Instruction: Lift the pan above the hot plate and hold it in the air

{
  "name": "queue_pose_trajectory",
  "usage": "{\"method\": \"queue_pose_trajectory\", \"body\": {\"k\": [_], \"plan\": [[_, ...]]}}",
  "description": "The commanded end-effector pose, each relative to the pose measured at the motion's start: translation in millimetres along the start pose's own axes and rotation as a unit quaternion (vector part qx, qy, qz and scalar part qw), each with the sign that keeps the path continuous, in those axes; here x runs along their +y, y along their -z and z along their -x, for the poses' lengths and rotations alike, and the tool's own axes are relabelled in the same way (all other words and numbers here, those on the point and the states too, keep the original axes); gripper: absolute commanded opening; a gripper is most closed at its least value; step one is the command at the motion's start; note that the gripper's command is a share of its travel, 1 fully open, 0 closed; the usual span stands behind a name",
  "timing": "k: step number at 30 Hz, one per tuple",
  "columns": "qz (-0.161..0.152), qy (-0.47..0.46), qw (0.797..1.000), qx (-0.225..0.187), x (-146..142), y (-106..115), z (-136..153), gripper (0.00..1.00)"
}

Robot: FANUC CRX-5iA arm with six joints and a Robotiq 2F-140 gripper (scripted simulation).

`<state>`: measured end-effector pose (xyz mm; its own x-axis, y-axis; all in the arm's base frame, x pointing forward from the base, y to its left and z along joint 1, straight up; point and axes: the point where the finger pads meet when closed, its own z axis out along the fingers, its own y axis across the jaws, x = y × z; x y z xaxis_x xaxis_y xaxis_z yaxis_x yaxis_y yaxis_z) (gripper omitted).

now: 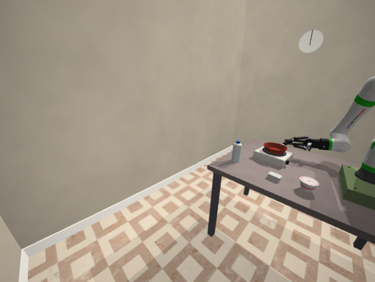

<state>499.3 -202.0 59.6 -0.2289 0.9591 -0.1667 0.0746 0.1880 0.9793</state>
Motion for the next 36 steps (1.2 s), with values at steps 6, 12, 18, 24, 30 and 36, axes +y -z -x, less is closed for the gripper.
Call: {"method": "queue_pose_trajectory", "body": {"k": [6,12,18,24,30,36], "plan": [[0.001,0.001,1.0,0.0,6.2,0.5,1.4,0.1],[0.001,0.001,1.0,0.0,9.8,0.9,2.0,0.1],[0.001,0.001,1.0,0.0,16.5,1.7,3.2,0.1],[0.001,0.001,1.0,0.0,24.6,2.7,4.6,0.1],[0.001,0.001,1.0,0.0,30.7,3.5,5.6,0.1],[0.001,0.001,1.0,0.0,40.7,4.7,7.4,0.1]]}}
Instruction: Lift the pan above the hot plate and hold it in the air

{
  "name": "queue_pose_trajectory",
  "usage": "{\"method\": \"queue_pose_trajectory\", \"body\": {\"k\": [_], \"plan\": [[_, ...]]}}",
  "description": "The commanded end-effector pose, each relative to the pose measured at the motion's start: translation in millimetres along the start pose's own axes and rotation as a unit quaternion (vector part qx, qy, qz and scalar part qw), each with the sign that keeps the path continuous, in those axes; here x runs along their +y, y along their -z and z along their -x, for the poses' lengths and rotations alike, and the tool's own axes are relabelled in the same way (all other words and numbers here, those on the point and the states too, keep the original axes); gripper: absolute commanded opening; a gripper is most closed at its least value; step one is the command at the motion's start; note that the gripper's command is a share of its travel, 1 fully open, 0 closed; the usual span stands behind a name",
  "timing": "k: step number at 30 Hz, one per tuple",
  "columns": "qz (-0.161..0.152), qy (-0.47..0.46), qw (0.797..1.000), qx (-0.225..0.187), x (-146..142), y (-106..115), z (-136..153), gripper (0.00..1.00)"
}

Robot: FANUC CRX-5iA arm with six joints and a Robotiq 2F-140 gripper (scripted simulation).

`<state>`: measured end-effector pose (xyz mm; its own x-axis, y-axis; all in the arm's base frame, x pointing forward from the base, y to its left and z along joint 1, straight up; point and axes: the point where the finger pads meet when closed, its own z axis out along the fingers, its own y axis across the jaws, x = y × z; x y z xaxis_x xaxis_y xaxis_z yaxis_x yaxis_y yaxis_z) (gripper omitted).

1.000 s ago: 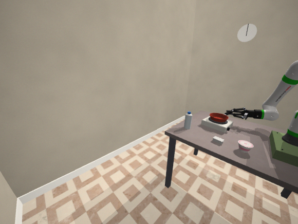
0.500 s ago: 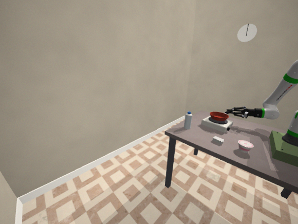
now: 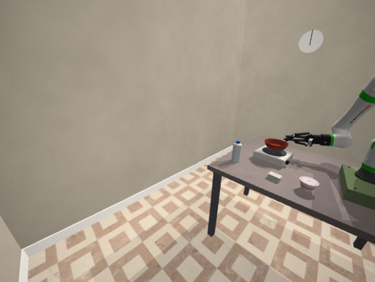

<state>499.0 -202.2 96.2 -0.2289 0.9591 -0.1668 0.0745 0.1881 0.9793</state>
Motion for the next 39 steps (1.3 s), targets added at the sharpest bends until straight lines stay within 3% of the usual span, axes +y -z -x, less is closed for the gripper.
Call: {"method": "queue_pose_trajectory", "body": {"k": [1,39], "plan": [[0.001,0.0,1.0,0.0,6.7,0.5,1.5,0.1],[0.001,0.0,1.0,0.0,68.8,8.2,12.3,0.1]]}}
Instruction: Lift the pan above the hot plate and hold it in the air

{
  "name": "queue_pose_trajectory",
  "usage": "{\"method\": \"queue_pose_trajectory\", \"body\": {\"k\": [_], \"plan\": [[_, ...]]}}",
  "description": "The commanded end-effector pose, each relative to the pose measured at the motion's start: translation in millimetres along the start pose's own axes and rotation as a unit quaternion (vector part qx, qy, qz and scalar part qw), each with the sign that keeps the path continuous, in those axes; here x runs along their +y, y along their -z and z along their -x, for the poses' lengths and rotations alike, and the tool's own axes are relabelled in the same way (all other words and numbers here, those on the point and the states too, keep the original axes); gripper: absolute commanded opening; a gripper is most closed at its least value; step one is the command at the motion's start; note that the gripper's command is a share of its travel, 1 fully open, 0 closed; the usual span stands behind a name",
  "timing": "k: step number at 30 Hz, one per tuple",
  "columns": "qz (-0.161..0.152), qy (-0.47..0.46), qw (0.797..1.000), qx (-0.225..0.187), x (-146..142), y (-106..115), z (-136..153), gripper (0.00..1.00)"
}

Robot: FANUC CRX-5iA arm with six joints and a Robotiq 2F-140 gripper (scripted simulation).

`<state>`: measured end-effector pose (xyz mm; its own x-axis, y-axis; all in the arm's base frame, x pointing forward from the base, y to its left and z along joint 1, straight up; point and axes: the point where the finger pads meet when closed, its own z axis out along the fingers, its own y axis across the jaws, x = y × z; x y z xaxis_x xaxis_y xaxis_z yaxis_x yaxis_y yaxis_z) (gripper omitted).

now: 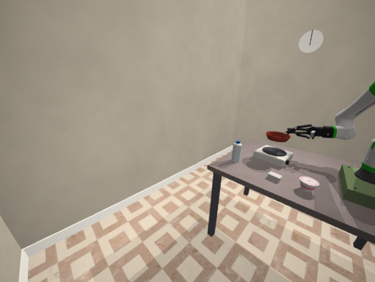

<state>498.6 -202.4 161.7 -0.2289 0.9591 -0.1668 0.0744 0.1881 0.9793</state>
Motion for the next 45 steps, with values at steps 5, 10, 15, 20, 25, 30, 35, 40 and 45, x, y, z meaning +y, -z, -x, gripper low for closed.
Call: {"method": "queue_pose_trajectory", "body": {"k": [5,10,15,20,25,30,35,40,45], "plan": [[0.001,0.0,1.0,0.0,9.3,0.8,2.0,0.1],[0.001,0.0,1.0,0.0,16.3,1.7,3.2,0.1],[0.001,0.0,1.0,0.0,22.1,2.4,4.2,0.1],[0.001,0.0,1.0,0.0,26.0,2.9,4.8,0.1],[0.001,0.0,1.0,0.0,29.0,3.3,5.4,0.1],[0.001,0.0,1.0,0.0,31.8,3.6,5.8,0.1],[0.001,0.0,1.0,0.0,33.5,3.8,6.1,0.1],[0.001,0.0,1.0,0.0,34.1,3.9,6.2,0.1],[0.001,0.0,1.0,0.0,34.5,3.9,6.3,0.1]]}}
